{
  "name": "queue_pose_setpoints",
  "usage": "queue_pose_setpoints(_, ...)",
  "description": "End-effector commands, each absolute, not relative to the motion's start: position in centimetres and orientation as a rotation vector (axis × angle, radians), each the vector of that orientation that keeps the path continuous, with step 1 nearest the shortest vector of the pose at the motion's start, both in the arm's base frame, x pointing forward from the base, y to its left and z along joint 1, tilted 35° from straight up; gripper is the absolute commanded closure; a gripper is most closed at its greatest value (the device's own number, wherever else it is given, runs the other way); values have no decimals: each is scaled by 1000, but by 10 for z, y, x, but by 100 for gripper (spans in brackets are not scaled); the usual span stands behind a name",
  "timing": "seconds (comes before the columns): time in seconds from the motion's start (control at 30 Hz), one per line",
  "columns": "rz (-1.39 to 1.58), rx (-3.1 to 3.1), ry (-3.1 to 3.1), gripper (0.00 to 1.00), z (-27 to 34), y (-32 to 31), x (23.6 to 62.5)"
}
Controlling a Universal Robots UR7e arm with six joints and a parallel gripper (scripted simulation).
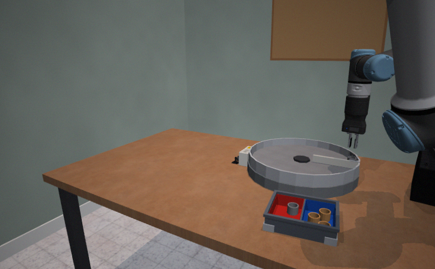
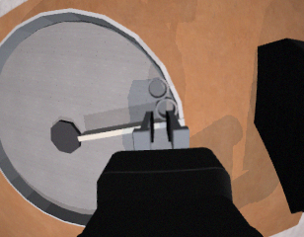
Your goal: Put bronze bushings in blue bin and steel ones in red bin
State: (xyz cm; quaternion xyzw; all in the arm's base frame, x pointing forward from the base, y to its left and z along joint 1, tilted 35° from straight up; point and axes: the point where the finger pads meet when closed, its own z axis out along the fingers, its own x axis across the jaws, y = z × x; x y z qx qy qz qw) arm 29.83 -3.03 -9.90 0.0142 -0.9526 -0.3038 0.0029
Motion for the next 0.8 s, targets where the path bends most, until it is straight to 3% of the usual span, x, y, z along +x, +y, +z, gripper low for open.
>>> queue_pose_setpoints(0.0, -952, 45, -2989, 60, -101, -29, 299)
queue_pose_setpoints(0.77, -952, 49, -2990, 60, -136, -6, 298)
